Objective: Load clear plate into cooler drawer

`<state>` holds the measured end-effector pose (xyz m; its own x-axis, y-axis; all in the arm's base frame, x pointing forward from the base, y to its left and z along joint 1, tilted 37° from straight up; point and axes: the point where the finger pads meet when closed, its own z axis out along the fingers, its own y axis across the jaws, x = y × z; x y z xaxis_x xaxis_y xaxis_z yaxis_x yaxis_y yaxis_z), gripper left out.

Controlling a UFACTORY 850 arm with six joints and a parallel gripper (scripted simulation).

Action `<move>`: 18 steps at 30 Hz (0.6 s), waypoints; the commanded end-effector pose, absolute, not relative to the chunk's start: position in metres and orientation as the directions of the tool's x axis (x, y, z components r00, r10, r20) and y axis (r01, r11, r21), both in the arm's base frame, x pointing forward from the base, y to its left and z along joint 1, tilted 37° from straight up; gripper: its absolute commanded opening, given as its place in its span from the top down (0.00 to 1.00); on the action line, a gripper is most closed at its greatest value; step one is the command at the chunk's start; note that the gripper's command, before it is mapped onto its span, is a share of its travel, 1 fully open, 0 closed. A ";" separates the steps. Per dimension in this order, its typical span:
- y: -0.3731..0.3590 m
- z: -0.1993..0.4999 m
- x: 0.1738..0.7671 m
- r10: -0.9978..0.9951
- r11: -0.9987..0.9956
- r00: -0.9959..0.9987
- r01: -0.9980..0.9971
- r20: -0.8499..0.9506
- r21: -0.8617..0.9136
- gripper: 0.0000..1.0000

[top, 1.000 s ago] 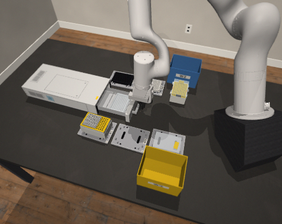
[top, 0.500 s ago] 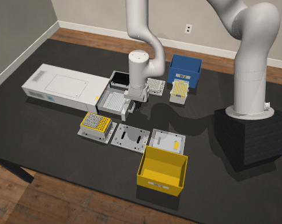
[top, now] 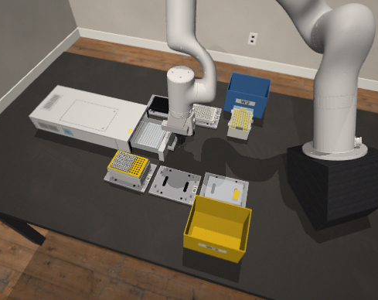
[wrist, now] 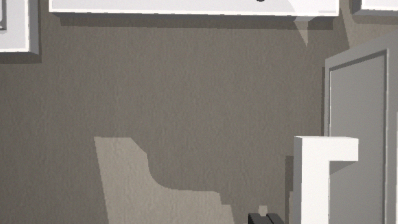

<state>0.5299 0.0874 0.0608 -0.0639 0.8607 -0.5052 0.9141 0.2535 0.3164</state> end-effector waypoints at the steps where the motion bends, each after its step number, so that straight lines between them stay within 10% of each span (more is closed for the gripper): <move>1: 0.089 0.063 0.536 0.861 0.254 -0.064 0.914 -0.505 0.317 1.00; 18: 0.096 0.071 0.558 0.861 0.254 -0.064 0.914 -0.505 0.317 1.00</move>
<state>0.5536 0.0940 0.0691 -0.0637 0.8608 -0.5049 0.9139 0.2535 0.3170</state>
